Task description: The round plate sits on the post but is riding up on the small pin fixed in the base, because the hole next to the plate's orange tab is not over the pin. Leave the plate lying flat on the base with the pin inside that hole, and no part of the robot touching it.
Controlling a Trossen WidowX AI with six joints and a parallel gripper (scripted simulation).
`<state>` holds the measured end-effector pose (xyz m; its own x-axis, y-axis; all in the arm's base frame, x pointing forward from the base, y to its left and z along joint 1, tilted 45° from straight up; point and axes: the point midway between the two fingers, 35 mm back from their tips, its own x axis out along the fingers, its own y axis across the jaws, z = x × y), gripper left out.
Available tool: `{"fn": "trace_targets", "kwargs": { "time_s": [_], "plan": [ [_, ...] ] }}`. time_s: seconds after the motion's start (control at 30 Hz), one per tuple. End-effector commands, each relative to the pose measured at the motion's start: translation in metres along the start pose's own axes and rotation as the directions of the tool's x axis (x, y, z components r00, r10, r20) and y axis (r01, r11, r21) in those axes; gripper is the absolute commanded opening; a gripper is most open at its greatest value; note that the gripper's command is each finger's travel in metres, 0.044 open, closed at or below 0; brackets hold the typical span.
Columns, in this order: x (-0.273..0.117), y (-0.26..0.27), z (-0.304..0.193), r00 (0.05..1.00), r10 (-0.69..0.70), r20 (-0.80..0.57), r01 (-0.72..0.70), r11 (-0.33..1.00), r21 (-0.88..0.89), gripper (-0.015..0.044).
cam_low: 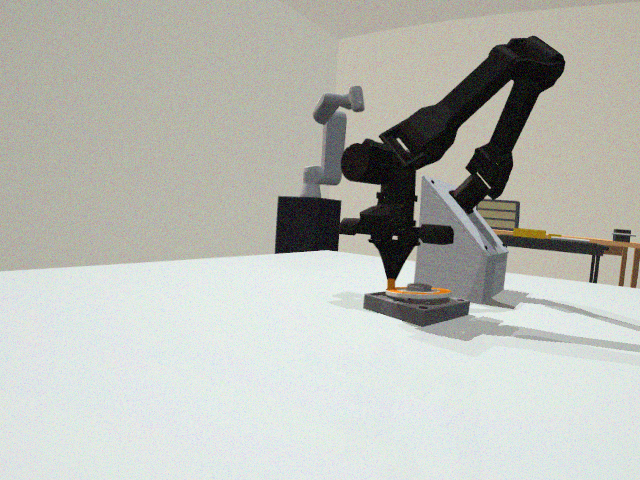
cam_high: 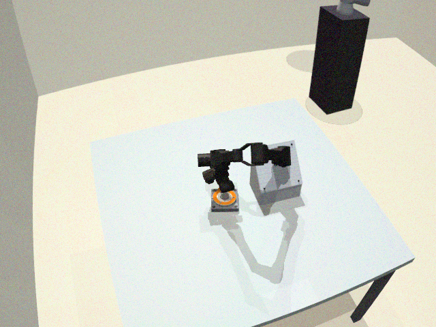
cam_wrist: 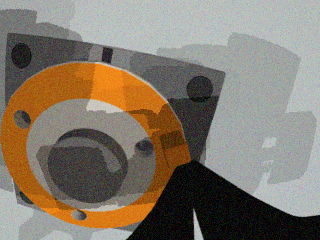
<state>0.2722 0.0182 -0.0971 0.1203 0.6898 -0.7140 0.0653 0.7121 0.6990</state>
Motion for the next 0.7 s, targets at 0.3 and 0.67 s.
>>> {"fn": "trace_targets", "kwargs": {
  "time_s": [0.3,0.67],
  "plan": [
    [-0.001,0.001,0.014,1.000,0.003,0.012,-0.003,1.000,-0.009,0.0000],
    [-0.003,0.005,0.025,1.000,0.003,0.012,-0.003,1.000,-0.010,0.0000]
  ]
}}
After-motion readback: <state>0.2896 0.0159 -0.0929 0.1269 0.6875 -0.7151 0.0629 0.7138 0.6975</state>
